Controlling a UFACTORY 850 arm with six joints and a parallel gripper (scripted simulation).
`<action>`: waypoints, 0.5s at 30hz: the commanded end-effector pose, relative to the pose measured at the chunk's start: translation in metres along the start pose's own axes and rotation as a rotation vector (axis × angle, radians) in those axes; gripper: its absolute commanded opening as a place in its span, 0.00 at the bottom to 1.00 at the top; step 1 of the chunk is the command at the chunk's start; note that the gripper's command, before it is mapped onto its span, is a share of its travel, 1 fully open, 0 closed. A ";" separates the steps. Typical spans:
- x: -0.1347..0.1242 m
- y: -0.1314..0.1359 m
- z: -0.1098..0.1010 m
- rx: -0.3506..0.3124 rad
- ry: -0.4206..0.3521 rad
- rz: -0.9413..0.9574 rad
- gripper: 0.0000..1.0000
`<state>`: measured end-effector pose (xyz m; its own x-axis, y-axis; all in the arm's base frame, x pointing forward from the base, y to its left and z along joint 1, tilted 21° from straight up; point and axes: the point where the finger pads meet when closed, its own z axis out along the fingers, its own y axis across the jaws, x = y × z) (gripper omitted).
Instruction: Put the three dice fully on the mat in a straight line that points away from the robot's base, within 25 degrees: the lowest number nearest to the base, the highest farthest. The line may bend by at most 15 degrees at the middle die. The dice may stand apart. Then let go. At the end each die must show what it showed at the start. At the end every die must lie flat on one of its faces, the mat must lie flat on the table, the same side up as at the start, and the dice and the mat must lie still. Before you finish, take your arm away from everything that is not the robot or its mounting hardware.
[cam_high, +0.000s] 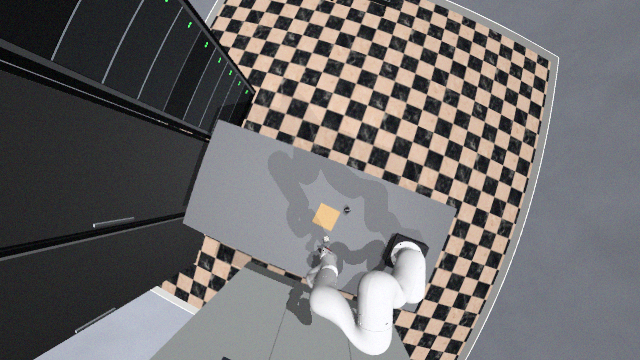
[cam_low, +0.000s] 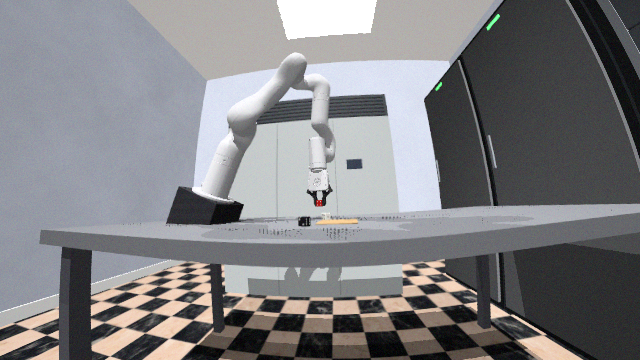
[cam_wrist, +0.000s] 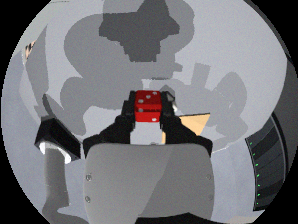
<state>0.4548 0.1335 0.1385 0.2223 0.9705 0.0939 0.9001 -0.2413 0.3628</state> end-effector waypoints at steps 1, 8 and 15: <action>0.000 0.001 -0.016 0.008 -0.021 -0.001 0.27; 0.001 0.001 -0.027 0.008 -0.021 -0.001 0.27; 0.001 0.001 -0.036 0.008 -0.021 -0.001 0.27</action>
<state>0.4435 0.1337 0.1668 0.2188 0.9703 0.1033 0.8946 -0.2418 0.3759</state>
